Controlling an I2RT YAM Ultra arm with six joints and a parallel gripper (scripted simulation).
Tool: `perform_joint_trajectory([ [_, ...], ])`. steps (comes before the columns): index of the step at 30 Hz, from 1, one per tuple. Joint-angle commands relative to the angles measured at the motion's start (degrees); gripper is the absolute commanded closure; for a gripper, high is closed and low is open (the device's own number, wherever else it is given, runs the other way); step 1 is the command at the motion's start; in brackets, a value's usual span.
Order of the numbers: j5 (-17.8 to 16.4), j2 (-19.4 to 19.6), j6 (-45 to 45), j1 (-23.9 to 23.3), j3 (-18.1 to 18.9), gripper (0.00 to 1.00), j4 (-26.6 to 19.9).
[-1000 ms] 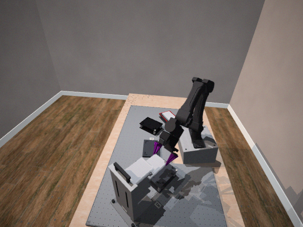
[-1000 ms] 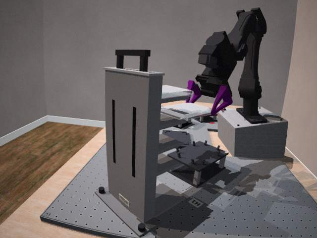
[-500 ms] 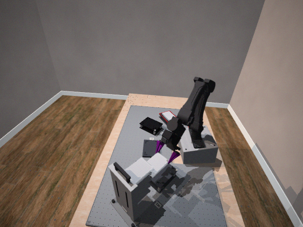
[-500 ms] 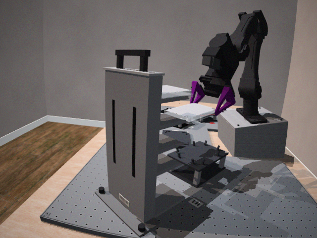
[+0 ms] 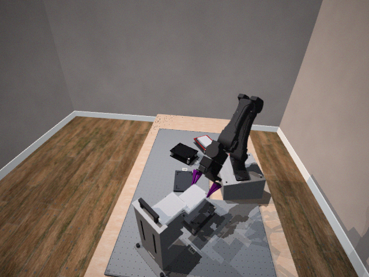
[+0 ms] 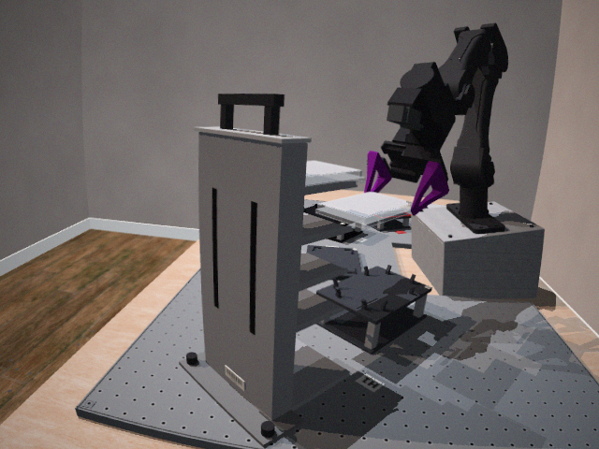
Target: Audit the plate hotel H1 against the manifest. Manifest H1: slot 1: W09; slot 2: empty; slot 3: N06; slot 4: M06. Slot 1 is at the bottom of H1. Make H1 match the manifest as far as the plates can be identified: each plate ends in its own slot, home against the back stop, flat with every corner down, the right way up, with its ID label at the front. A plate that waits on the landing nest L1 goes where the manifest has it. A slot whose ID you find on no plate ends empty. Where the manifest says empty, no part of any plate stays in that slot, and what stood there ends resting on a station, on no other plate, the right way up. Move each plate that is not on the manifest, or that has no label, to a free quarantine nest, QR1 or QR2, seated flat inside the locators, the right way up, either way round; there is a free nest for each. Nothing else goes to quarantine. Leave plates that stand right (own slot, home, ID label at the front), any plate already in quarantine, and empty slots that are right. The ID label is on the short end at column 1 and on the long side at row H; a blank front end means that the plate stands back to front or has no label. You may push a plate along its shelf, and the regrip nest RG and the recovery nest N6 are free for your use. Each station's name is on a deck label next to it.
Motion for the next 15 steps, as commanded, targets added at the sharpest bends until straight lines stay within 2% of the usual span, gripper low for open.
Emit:
perform_joint_trajectory([
  [1,0.0,-1.1,0.1,0.0,0.3,0.14,0.7],
  [8,0.0,-1.9,0.2,0.1,-0.1,0.14,0.3],
  [15,0.1,-4.6,0.2,0.2,-1.6,0.14,-0.9],
])
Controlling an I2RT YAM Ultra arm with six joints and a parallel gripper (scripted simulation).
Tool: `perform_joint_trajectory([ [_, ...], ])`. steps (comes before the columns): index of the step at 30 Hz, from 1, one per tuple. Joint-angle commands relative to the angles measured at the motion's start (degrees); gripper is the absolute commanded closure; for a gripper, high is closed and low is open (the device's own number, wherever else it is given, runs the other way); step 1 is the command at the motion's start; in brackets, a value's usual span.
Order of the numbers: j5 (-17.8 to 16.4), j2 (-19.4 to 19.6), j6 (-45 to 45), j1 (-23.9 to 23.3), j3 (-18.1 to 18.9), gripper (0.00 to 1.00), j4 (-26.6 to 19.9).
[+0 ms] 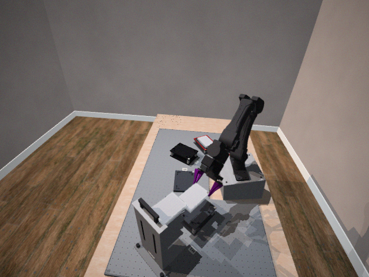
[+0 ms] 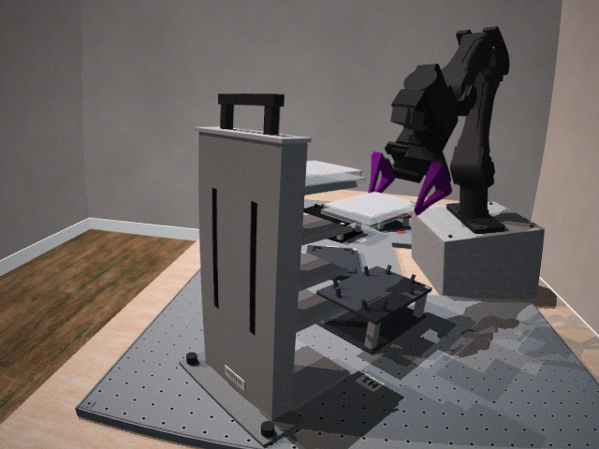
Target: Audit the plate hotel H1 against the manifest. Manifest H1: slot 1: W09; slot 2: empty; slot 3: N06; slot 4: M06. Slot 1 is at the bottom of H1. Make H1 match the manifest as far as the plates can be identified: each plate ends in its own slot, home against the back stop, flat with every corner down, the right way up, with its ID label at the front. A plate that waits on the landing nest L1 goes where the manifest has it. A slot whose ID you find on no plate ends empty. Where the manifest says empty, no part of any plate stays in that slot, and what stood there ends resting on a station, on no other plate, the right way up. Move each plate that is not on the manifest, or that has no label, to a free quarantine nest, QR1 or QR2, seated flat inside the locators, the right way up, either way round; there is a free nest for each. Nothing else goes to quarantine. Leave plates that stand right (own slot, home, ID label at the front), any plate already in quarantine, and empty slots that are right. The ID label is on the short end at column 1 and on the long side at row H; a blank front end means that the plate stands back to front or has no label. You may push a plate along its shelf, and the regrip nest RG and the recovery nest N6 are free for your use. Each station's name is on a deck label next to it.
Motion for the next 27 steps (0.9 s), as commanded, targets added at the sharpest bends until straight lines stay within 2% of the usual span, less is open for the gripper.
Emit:
perform_joint_trajectory([
  [1,0.0,-2.2,0.2,0.1,0.0,0.14,0.1],
  [16,0.2,-7.3,0.3,0.3,-2.3,0.14,-2.7],
  [27,0.0,-6.3,0.1,0.0,-4.0,0.14,0.0],
])
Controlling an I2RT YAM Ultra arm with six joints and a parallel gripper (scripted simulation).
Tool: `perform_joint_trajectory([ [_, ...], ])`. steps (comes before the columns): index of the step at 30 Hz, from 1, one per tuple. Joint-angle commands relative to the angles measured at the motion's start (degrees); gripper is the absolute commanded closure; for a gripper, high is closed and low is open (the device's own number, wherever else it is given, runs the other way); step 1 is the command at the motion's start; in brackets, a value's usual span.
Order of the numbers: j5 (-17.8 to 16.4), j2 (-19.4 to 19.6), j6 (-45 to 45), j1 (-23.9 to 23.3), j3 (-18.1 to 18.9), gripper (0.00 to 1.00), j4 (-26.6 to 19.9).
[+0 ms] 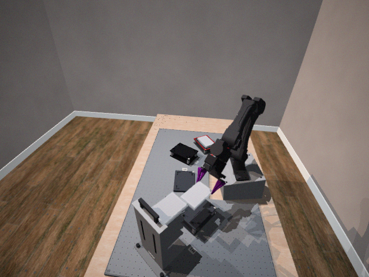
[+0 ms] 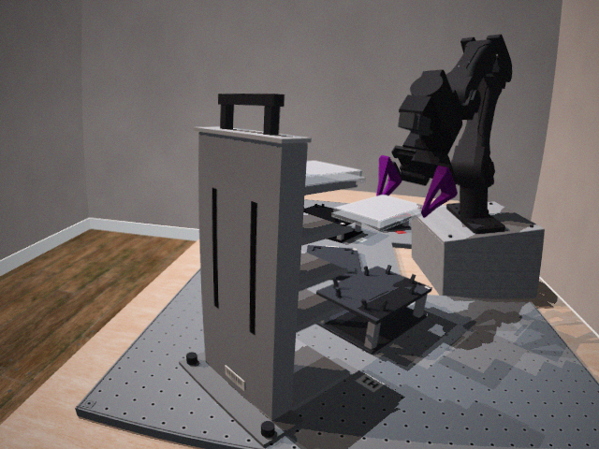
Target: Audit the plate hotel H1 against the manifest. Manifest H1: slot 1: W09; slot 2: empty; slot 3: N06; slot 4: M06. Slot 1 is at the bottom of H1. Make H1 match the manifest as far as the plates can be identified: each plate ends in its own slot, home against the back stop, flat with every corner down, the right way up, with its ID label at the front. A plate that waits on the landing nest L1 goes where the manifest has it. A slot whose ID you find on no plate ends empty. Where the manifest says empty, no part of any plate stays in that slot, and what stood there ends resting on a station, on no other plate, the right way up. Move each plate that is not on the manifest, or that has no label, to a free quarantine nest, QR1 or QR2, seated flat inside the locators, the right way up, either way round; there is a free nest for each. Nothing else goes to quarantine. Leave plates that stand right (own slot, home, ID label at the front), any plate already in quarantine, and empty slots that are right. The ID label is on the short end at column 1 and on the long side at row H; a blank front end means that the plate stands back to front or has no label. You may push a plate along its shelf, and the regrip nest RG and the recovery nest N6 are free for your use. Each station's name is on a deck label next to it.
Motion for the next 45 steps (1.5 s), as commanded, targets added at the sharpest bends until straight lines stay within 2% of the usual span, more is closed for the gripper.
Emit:
perform_joint_trajectory([
  [1,-0.1,0.0,-0.1,-0.1,0.2,0.14,2.7],
  [45,-1.4,8.0,-1.2,-1.7,-7.5,0.14,18.4],
])
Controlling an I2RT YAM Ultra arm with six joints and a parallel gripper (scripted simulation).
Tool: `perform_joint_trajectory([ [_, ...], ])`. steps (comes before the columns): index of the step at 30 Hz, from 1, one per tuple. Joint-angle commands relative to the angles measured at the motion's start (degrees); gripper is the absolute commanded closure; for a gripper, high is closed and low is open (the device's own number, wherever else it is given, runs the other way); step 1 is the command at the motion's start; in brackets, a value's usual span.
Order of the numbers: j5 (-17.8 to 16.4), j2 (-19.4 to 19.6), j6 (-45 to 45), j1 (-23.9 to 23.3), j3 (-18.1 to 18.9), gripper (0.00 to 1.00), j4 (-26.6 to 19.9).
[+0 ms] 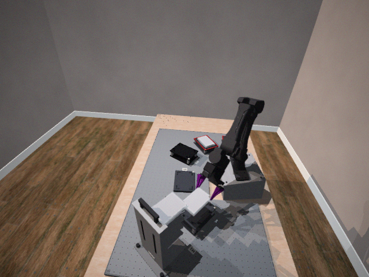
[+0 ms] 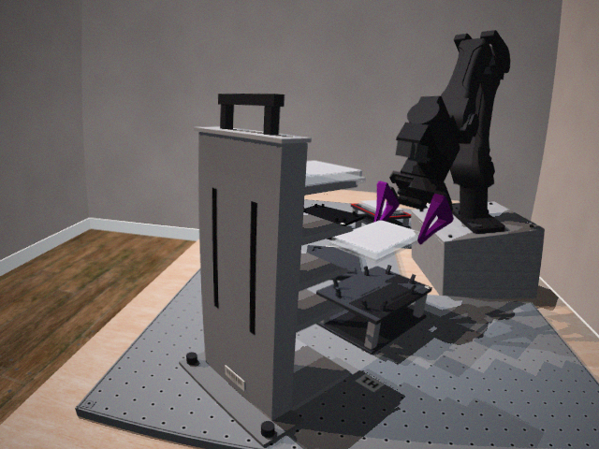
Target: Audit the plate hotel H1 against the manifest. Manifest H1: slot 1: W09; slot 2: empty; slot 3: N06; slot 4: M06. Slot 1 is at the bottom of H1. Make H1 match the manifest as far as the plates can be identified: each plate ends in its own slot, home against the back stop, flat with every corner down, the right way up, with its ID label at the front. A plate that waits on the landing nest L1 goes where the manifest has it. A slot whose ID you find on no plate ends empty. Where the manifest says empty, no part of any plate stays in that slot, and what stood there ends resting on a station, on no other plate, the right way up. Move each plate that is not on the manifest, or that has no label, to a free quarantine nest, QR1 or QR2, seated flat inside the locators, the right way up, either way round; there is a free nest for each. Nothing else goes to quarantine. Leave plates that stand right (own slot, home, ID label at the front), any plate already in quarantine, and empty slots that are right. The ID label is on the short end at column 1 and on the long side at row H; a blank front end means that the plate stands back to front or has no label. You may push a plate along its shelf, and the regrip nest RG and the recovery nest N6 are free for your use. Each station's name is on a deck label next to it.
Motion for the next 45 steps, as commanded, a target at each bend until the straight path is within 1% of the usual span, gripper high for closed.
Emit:
perform_joint_trajectory([
  [1,-0.1,0.4,-0.2,-0.1,0.1,0.14,3.4],
  [4,-0.2,1.2,-0.3,-0.2,-0.4,0.14,4.6],
  [6,-0.2,1.2,-0.3,-0.2,-0.4,0.14,4.6],
  [21,-0.7,5.8,-0.7,-0.7,-2.6,0.14,11.5],
  [23,-0.7,5.8,-0.7,-0.7,-2.6,0.14,11.5],
  [38,-1.1,11.3,-1.0,-1.3,-4.4,0.14,18.8],
  [45,-1.2,12.3,-1.1,-1.4,-4.6,0.14,19.9],
])
